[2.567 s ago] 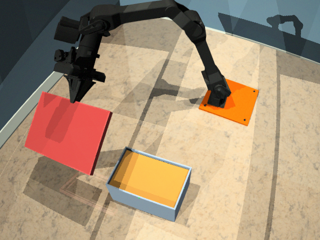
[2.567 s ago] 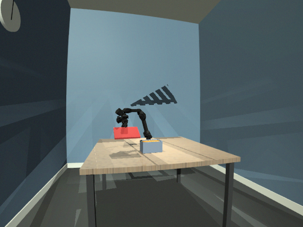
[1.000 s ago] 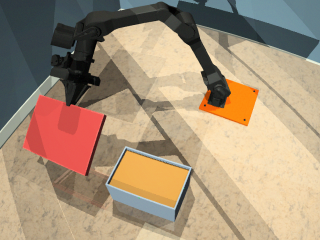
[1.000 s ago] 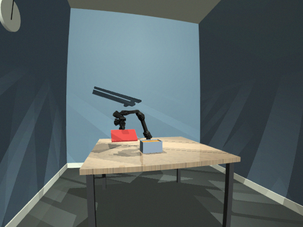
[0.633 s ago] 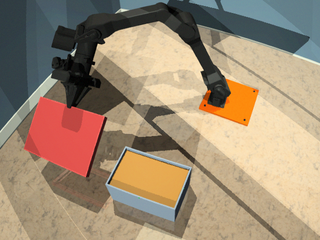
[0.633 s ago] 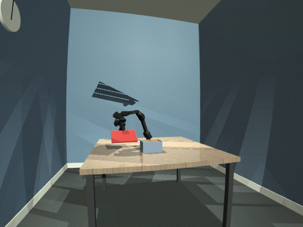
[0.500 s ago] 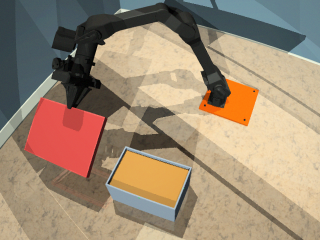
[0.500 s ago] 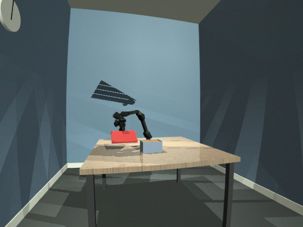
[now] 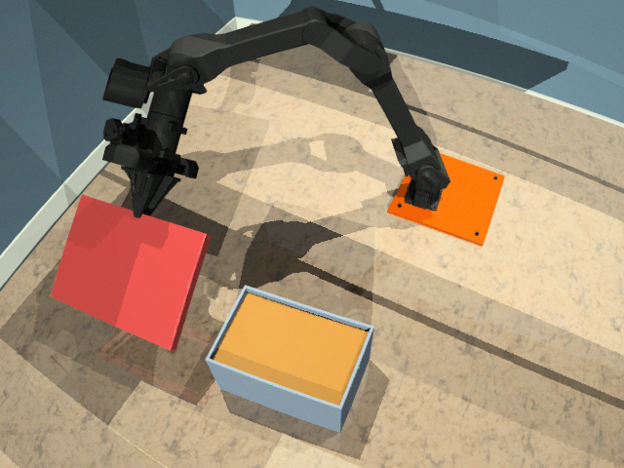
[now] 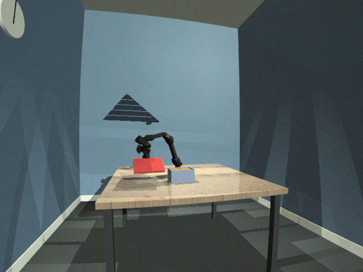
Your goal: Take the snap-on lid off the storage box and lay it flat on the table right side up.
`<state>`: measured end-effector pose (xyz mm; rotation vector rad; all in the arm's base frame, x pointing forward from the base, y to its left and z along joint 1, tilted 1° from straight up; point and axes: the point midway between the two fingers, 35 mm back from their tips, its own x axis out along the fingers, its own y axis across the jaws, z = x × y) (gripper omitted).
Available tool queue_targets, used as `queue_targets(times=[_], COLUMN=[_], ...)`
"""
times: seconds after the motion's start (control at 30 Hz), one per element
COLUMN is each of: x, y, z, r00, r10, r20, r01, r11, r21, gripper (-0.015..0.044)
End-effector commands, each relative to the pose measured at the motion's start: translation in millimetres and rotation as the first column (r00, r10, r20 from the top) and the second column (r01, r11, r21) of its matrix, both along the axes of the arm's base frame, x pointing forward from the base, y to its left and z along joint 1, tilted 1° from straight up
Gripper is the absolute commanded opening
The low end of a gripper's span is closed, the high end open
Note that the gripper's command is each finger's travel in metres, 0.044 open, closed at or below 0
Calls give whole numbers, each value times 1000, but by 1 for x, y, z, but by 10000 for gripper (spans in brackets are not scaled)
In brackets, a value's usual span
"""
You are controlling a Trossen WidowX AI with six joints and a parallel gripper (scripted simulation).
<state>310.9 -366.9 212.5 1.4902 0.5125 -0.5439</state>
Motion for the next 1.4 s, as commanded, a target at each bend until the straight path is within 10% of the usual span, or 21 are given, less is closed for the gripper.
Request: queue_targets(times=[0.0,1.37], x=[1,2], y=[1,0], z=[-3,-36], r00=[1000,1000], r10=[6,6], r20=[6,6], r01=[-6,-6], r11=[1000,1000], r21=[1,1], gripper=[0,0])
